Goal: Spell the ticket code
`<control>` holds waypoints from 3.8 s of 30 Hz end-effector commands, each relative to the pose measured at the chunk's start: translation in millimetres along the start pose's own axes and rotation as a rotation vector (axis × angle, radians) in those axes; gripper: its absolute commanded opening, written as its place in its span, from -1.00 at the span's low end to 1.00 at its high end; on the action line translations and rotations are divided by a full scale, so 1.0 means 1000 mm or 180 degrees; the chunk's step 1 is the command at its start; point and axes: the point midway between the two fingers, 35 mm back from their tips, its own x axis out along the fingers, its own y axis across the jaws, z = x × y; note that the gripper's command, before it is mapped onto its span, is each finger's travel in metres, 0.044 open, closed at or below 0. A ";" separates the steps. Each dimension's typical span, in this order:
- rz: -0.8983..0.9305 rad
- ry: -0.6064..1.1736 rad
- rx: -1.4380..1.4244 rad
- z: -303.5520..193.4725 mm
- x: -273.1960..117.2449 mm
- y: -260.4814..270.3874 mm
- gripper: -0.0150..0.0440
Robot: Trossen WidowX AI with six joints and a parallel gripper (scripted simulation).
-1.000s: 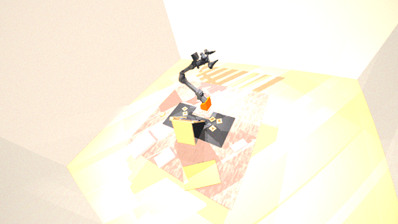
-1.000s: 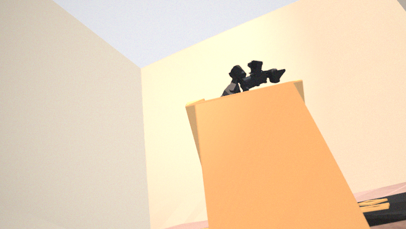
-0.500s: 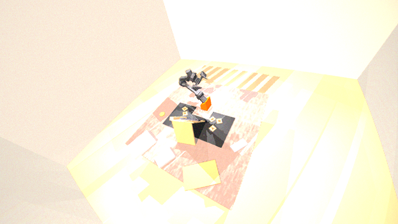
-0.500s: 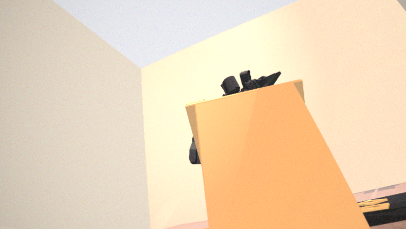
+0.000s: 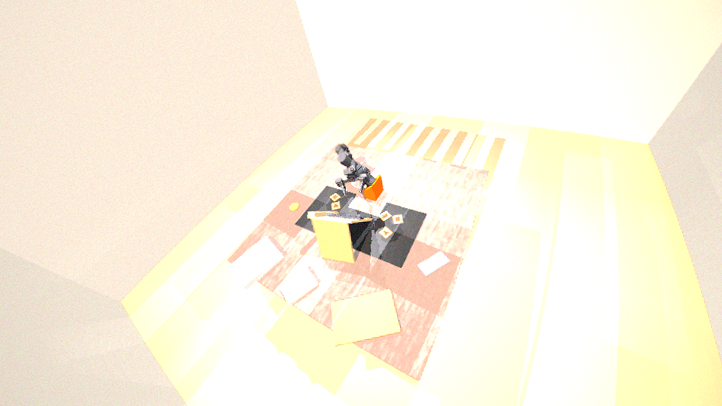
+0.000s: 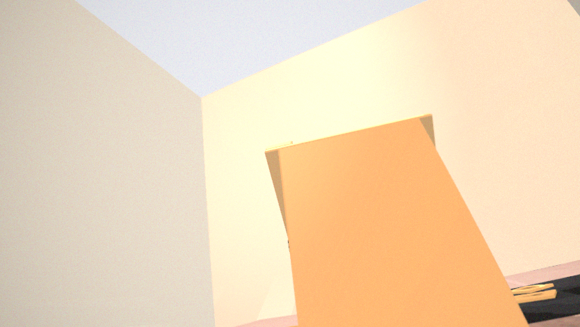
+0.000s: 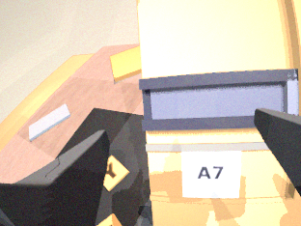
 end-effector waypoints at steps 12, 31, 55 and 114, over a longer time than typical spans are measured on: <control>-0.0728 0.0613 -0.0421 -0.075 0.006 -0.034 1.00; 0.0478 0.1068 -0.2775 0.022 -0.010 -0.055 1.00; 0.1861 0.0905 -0.4710 0.095 -0.014 -0.062 1.00; -0.3020 0.1852 0.5185 -0.081 0.034 -0.236 0.66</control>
